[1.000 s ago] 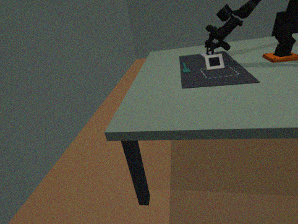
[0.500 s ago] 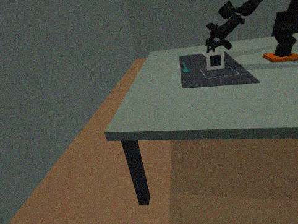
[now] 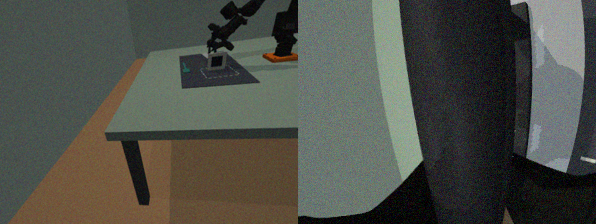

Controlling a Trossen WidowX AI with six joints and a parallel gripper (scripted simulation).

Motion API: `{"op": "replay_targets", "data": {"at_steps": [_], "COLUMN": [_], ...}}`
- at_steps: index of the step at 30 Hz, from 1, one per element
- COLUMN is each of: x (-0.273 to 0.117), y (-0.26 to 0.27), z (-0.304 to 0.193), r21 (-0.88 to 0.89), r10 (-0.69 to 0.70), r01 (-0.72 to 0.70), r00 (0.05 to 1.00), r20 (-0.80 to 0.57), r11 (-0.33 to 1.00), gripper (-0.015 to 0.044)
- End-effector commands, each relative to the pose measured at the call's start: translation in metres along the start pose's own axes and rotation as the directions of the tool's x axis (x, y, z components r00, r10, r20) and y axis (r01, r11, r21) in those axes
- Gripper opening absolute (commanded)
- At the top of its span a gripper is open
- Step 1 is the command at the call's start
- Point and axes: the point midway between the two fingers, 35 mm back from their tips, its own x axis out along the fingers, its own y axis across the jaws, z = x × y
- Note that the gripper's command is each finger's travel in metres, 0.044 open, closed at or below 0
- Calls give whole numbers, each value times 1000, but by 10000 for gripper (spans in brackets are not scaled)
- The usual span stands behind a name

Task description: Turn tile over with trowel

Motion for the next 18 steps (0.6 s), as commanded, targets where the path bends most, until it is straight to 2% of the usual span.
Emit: {"op": "replay_targets", "data": {"at_steps": [1,18], "x": [-2,-17], "y": [5,24], "z": [-1,47], "r21": [4,1], "r10": [20,18], "r01": [-20,-18], "r00": [1000,1000], "r20": [9,12], "r11": [1000,1000], "gripper": [0,0]}}
